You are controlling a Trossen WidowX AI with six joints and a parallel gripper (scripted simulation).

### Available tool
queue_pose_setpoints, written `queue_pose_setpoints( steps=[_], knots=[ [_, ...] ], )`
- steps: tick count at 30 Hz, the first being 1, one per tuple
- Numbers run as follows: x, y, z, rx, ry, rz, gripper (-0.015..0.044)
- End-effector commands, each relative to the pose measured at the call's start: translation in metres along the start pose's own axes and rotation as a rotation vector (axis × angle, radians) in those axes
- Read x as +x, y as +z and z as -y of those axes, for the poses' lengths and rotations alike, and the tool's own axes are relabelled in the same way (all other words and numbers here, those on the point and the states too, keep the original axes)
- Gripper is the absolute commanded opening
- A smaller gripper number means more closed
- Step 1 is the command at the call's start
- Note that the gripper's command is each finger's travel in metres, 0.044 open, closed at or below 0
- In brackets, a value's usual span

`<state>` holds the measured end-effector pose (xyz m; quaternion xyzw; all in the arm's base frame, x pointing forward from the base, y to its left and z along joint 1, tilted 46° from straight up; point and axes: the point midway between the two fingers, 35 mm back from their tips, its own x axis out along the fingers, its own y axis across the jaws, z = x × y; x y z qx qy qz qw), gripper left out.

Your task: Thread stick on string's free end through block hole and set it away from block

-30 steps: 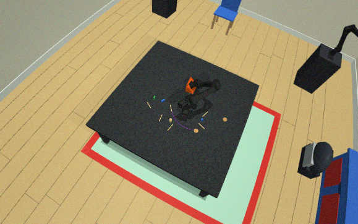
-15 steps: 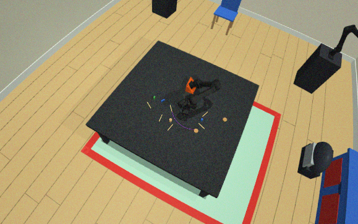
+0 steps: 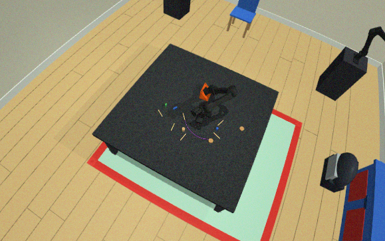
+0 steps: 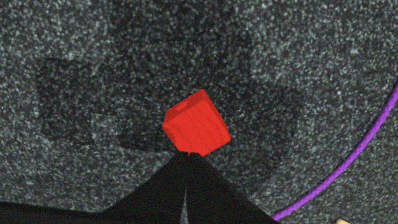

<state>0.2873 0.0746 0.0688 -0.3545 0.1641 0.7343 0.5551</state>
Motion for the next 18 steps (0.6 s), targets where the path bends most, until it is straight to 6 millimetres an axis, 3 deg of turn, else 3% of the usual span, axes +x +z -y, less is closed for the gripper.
queue_pose_setpoints(
  steps=[1, 8, 10, 18],
  knots=[
    [0.0000, 0.0000, 0.0000, 0.000, 0.000, 0.000, 0.0052],
    [0.0000, 0.0000, 0.0000, 0.000, 0.000, 0.000, 0.0236],
    [0.0000, 0.0000, 0.0000, 0.000, 0.000, 0.000, 0.0239],
    [0.0000, 0.0000, 0.0000, 0.000, 0.000, 0.000, 0.0029]
  ],
)
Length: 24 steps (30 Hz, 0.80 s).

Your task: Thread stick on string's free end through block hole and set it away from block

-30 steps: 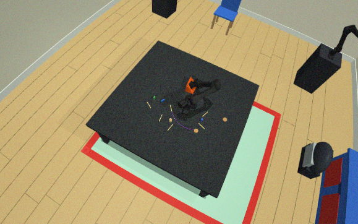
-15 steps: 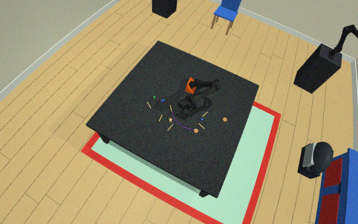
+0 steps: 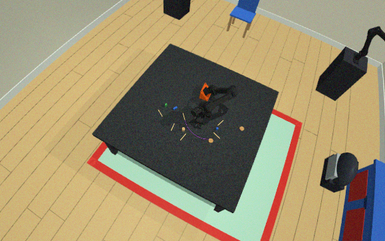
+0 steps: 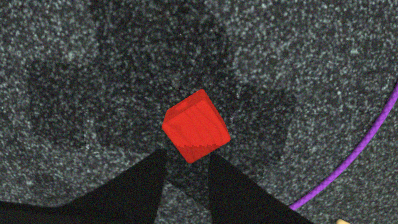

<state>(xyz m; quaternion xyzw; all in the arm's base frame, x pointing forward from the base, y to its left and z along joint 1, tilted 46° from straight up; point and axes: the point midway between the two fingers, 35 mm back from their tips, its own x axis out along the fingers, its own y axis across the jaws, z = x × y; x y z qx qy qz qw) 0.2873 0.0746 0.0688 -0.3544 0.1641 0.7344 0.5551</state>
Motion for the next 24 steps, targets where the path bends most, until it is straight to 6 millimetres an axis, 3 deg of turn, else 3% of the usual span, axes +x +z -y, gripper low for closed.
queue_pose_setpoints(
  steps=[1, 14, 15, 17, 24],
  knots=[
    [0.000, 0.000, 0.000, 0.000, 0.000, 0.000, 0.0003],
    [0.000, 0.000, 0.000, 0.000, 0.000, 0.000, 0.0000],
    [0.000, 0.000, 0.000, 0.017, 0.000, 0.000, 0.0026],
    [0.000, -0.004, 0.001, 0.152, 0.000, -0.001, 0.0079],
    [-0.002, -0.024, 0.007, 0.877, -0.003, -0.002, 0.0263]
  ],
)
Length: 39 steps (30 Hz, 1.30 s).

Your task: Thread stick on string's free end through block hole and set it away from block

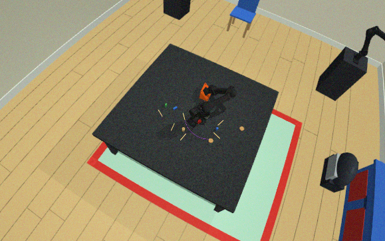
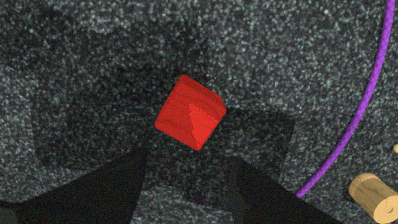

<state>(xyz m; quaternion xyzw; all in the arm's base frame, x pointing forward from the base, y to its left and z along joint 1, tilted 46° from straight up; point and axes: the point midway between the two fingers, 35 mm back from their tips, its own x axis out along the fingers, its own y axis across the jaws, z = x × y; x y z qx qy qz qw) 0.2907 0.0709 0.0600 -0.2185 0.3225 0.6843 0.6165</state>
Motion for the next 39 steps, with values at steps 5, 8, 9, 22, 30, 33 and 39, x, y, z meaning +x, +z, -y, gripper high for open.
queue_pose_setpoints(
  steps=[5, 8, 9, 22, 30, 33, 39],
  knots=[
    [-0.007, -0.022, 0.022, 0.948, -0.020, 0.000, 0.0394],
    [-0.007, -0.030, 0.027, 1.258, -0.021, 0.004, 0.0440],
    [-0.008, -0.032, 0.029, 1.362, -0.022, 0.005, 0.0440],
    [-0.009, -0.055, 0.043, 2.136, -0.023, 0.018, 0.0440],
    [-0.009, -0.068, 0.049, 2.609, -0.019, 0.026, 0.0440],
    [-0.009, -0.073, 0.052, 2.788, -0.017, 0.029, 0.0440],
    [-0.009, -0.082, 0.056, -3.140, 0.011, -0.035, 0.0440]
  ],
)
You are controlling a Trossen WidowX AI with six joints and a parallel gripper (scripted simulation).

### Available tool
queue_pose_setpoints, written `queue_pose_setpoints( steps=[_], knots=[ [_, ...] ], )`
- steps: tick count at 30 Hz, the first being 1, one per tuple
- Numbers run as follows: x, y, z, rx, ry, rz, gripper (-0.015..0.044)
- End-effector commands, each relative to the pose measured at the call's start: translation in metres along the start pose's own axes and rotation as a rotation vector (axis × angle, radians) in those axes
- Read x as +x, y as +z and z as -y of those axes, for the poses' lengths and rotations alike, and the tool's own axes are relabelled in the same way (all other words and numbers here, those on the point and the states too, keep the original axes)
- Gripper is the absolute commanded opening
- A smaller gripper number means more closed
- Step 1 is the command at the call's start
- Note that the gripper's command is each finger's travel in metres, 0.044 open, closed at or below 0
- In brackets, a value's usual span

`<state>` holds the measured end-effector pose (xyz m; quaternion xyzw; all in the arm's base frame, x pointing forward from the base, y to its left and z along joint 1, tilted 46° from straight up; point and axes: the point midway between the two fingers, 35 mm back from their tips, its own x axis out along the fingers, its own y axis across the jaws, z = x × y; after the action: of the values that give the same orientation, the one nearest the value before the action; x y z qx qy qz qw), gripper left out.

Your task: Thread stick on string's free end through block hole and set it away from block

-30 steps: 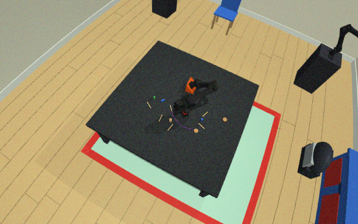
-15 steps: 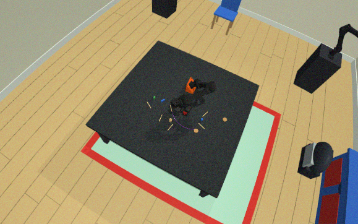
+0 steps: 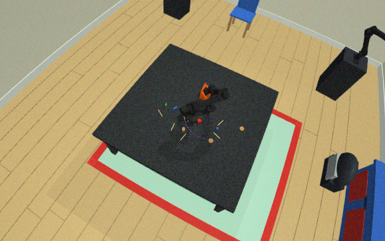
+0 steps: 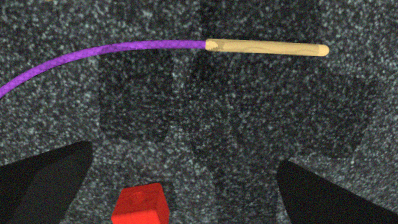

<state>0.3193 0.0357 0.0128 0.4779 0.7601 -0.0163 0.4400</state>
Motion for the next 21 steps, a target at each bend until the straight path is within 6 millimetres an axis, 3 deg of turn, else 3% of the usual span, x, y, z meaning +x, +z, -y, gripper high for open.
queue_pose_setpoints(
  steps=[1, 11, 21],
  knots=[
    [-0.013, 0.035, 0.007, 0.885, 0.026, 0.034, 0.0440],
    [-0.013, 0.049, 0.013, 1.453, 0.038, 0.025, 0.0440],
    [-0.013, 0.049, 0.014, 1.473, 0.037, 0.024, 0.0440]
  ],
)
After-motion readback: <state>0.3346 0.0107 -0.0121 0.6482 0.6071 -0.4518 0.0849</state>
